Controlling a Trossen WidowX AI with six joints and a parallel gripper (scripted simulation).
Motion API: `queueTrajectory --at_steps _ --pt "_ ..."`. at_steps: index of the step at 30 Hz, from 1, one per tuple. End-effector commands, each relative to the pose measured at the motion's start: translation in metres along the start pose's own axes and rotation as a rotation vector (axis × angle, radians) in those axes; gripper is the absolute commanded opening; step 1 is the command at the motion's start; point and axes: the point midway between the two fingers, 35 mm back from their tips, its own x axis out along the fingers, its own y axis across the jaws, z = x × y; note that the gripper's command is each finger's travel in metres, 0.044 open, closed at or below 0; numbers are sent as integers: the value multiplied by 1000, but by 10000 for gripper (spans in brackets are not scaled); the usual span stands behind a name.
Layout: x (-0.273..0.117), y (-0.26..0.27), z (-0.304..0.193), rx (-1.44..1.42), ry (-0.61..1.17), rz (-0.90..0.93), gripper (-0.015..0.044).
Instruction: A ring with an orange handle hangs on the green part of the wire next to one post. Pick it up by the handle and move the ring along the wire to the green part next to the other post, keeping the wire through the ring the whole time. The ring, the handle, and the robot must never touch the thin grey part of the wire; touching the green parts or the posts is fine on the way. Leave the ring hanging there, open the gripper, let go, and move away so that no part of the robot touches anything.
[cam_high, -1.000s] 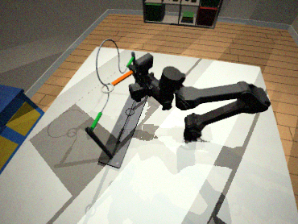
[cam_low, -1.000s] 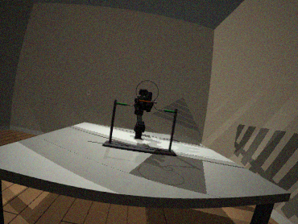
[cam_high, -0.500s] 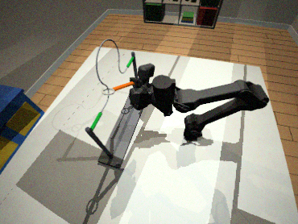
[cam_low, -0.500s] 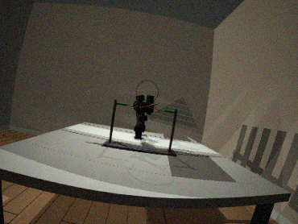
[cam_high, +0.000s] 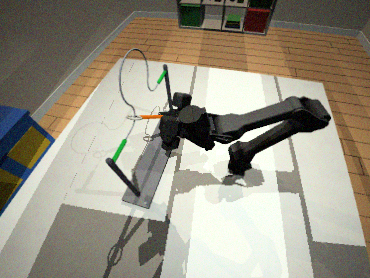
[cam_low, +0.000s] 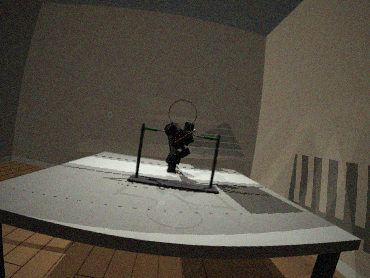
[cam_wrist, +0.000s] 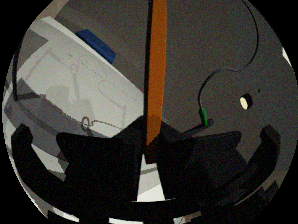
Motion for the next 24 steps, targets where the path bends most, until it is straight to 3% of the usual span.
queueTrajectory --at_steps 1,24 --pt "2 19 -1 106 -20 58 -150" --pt "-21 91 25 572 39 292 -150"
